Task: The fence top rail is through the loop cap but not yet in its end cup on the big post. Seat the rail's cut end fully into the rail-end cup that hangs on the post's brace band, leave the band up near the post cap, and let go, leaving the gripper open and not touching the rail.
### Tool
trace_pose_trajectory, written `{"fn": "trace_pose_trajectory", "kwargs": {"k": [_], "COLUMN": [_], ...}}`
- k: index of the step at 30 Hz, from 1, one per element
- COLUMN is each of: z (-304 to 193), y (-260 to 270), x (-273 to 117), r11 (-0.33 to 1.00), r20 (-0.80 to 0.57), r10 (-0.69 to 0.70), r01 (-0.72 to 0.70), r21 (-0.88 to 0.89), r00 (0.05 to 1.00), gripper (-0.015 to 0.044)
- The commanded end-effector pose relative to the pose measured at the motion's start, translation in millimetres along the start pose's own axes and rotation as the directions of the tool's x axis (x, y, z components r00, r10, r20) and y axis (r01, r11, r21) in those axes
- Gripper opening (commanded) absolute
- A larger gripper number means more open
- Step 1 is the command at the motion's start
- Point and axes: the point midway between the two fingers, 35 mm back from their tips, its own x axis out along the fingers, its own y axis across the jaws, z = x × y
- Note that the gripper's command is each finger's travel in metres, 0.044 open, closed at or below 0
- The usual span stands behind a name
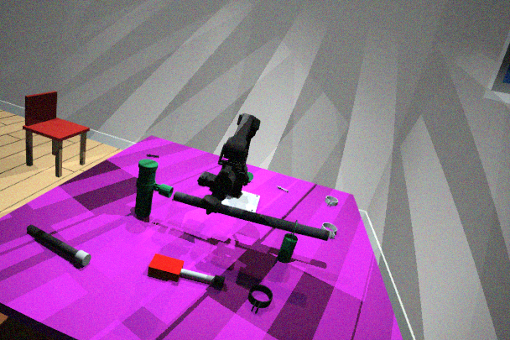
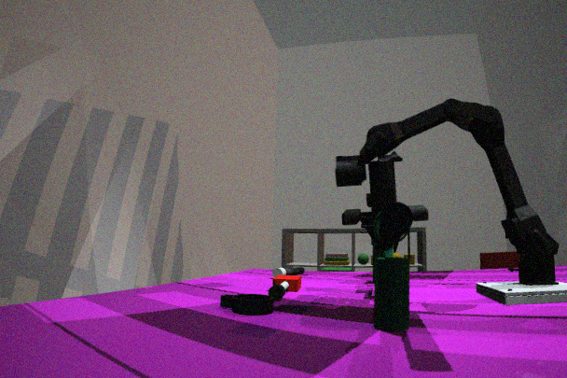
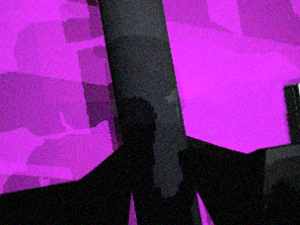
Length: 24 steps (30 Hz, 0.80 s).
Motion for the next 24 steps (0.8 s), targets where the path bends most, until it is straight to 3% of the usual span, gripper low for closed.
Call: {"fn": "trace_pose_trajectory", "kwargs": {"k": [1,24], "z": [1.8,12.4], "y": [2.1,5.0], "x": [-4.6,-7.0], "r11": [1.0,1.0], "r20": [0.002,0.002], "r10": [0.006,0.001], "r01": [-0.006,-0.001], "r21": [-0.001,-0.003], "r00": [1.0,1.0], "gripper": [0.0,0.0]}}
